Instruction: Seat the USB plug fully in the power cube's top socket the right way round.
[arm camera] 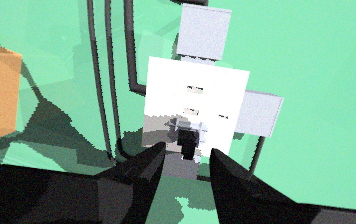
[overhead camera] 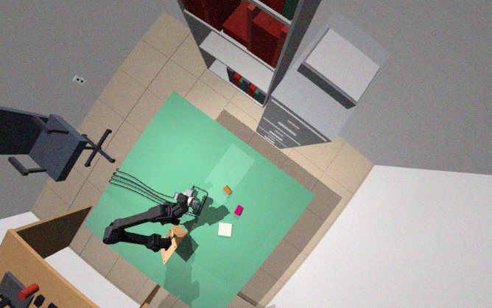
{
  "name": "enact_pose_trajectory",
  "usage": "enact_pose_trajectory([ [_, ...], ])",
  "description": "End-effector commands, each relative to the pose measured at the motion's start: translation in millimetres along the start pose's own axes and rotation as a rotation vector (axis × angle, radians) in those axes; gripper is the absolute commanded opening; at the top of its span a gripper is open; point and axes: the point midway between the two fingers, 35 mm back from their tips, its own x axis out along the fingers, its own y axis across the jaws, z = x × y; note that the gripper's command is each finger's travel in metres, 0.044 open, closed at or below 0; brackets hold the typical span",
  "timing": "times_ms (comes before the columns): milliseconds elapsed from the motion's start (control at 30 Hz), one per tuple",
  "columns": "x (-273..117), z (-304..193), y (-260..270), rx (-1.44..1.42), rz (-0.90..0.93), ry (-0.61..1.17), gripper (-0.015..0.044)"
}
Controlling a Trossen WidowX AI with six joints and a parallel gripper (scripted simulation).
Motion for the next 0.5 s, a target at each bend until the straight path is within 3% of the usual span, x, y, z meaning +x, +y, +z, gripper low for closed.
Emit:
enact_pose_trajectory([
  [0,-0.3,0.0,0.0,-0.001,0.000,0.000,0.0046],
  [67,-0.3,0.0,0.0,-0.001,0.000,0.000,0.0000],
  [467,-0.3,0.0,0.0,-0.001,0.000,0.000,0.0000],
])
